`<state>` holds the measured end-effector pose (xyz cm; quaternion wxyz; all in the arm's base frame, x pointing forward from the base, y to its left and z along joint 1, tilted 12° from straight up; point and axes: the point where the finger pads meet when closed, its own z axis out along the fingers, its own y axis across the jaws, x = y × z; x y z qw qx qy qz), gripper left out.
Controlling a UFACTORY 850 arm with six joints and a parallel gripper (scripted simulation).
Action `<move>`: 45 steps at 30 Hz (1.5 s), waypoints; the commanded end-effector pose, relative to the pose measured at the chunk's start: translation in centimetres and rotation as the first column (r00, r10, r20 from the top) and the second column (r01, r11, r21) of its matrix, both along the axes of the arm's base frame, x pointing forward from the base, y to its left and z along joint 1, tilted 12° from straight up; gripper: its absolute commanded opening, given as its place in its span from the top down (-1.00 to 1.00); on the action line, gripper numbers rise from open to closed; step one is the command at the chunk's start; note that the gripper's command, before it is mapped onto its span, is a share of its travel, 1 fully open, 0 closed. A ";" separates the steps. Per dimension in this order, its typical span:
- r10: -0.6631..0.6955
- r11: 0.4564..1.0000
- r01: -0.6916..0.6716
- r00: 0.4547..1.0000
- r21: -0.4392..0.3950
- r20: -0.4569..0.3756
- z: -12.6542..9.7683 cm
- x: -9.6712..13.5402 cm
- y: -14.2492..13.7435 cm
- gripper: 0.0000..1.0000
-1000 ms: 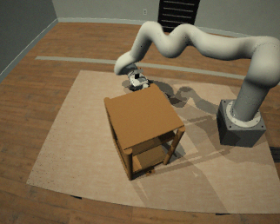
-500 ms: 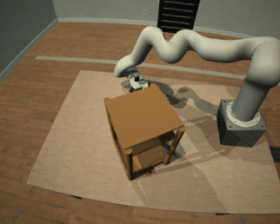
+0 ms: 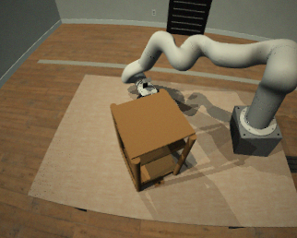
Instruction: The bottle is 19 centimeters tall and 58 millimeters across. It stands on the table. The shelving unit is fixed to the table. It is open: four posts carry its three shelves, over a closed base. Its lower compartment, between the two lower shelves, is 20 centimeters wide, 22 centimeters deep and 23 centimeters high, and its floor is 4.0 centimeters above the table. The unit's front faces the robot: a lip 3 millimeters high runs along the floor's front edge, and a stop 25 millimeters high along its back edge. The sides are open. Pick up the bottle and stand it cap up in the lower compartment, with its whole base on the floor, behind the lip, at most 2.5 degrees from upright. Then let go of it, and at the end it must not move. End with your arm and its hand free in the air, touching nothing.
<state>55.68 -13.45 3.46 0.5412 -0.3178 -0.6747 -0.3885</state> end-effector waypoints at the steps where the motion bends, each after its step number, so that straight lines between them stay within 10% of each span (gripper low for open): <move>1: 0.000 1.000 0.000 1.000 0.000 0.002 -0.1 0.1 0.0 -0.63; 32: 0.000 1.000 0.000 1.000 0.000 0.002 -0.4 0.2 0.0 -0.63; 33: 0.000 1.000 0.000 1.000 0.000 0.002 -0.4 0.2 0.0 1.00; 45: 0.000 1.000 0.000 1.000 0.000 0.002 -0.4 0.2 0.0 1.00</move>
